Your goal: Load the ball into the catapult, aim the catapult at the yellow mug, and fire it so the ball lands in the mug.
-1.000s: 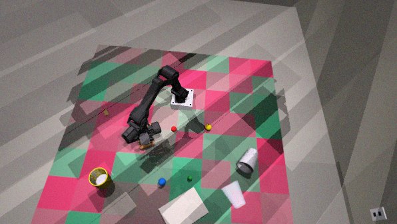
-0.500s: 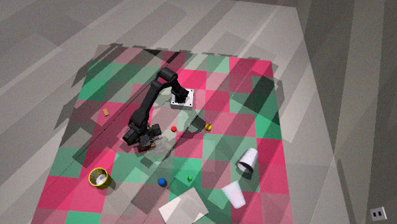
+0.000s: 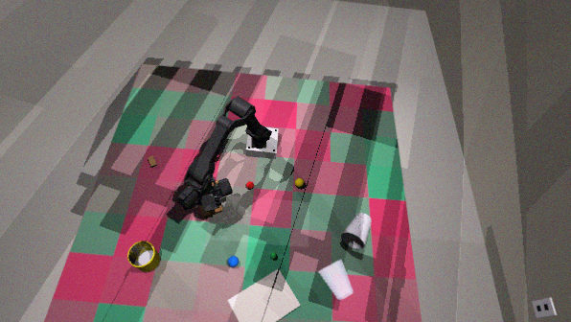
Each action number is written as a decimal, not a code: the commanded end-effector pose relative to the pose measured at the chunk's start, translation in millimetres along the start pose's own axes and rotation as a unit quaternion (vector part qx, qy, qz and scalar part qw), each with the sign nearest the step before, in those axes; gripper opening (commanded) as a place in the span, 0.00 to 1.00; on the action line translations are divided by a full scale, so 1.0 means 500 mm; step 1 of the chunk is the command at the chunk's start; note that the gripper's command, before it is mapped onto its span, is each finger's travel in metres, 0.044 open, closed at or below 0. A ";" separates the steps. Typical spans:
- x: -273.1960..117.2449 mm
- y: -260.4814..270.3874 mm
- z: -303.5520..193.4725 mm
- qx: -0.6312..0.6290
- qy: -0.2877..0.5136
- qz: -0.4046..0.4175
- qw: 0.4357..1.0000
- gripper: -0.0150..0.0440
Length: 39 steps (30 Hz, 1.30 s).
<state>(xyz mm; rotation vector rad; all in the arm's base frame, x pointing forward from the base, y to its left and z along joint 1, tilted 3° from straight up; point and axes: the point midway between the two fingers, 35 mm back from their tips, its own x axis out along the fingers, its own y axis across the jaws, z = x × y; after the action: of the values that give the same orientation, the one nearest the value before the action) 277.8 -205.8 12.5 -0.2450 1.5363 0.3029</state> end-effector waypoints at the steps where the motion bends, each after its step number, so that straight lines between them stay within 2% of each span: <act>1: -0.002 0.000 0.000 0.000 0.000 -0.001 1.000 0.61; 7: -0.007 -0.001 0.001 0.000 0.000 -0.001 1.000 0.88; 10: -0.083 -0.007 0.005 0.000 0.000 0.000 1.000 1.00; 13: -0.179 -0.002 0.002 0.000 0.000 0.000 1.000 1.00; 15: -0.201 0.001 0.000 0.000 0.000 0.001 1.000 1.00; 18: -0.179 -0.005 0.004 0.002 -0.003 -0.004 1.000 1.00; 24: -0.192 0.003 -0.001 0.003 -0.001 -0.003 1.000 1.00; 29: -0.103 0.002 0.000 0.003 -0.001 -0.003 1.000 1.00; 39: -0.084 0.001 0.000 0.003 -0.001 -0.003 1.000 1.00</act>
<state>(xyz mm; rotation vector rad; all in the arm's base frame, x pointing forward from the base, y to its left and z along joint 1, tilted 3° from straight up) 278.2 -207.6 60.3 -0.2492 1.5280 0.2947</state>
